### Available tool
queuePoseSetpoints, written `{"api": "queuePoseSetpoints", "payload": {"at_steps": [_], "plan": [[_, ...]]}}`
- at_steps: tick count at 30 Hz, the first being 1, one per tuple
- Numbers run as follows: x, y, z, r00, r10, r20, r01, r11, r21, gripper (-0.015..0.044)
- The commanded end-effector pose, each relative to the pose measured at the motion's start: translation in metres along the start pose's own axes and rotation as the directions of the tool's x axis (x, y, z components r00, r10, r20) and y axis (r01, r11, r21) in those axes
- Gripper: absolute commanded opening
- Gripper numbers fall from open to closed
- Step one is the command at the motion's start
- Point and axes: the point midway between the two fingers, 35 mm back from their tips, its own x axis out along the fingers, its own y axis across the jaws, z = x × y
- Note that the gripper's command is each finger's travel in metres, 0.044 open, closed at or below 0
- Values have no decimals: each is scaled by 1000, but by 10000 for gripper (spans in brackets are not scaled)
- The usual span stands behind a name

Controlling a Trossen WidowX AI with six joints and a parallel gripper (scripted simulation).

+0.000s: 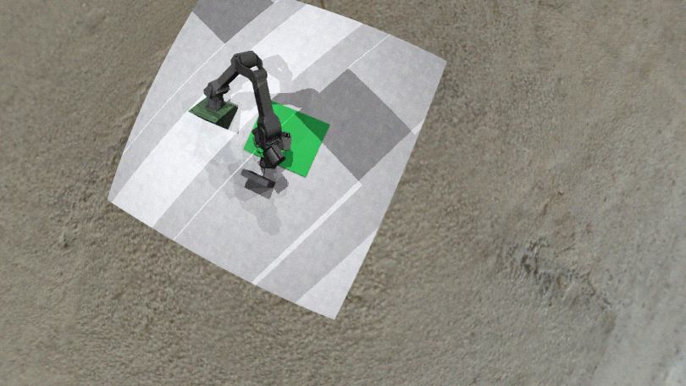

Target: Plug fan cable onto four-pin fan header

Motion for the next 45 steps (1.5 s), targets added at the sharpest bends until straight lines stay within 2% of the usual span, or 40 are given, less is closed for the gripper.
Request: {"api": "queuePoseSetpoints", "payload": {"at_steps": [1, 27, 37, 40, 43, 45], "plan": [[4, 1, -1, 1000, 4, 0, -4, 1000, 3, 0], [14, 1, -1, 1000, 4, 0, -4, 1000, 3, 0], [10, 0, 0, 1000, 0, 3, 0, 1000, 2, 260], [7, 0, 0, 1000, 0, 2, 0, 1000, 2, 260], [-33, -1, 0, 1000, 1, -1, -1, 1000, 3, 260], [-45, -1, -1, 1000, 2, -1, -2, 1000, 3, 260]]}}
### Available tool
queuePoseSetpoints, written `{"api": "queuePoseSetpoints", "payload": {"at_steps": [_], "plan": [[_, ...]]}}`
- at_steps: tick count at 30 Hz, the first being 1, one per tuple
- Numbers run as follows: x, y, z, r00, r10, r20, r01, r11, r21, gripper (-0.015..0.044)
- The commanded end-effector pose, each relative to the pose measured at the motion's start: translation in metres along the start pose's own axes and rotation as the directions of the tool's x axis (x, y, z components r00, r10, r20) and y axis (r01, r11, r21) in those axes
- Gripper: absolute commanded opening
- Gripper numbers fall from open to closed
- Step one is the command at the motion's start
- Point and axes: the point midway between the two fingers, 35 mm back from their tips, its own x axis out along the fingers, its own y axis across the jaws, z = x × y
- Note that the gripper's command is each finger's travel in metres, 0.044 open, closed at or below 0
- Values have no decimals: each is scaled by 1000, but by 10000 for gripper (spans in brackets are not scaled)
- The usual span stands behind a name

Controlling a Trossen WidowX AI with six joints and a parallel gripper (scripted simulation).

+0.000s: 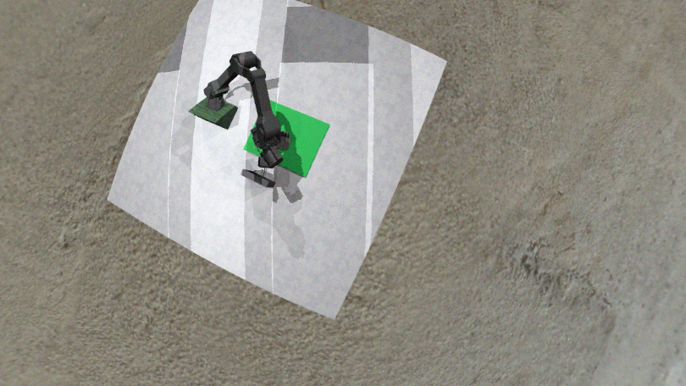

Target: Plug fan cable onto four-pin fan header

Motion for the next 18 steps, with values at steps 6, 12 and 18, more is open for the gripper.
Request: {"api": "queuePoseSetpoints", "payload": {"at_steps": [6, 12, 18], "plan": [[-32, -2, 4, 1000, -18, 15, 18, 1000, -10, 260], [-37, -3, 60, 1000, -21, 17, 21, 1000, -11, 260], [-35, 7, 117, 1000, -17, 20, 18, 1000, -14, 260]]}}
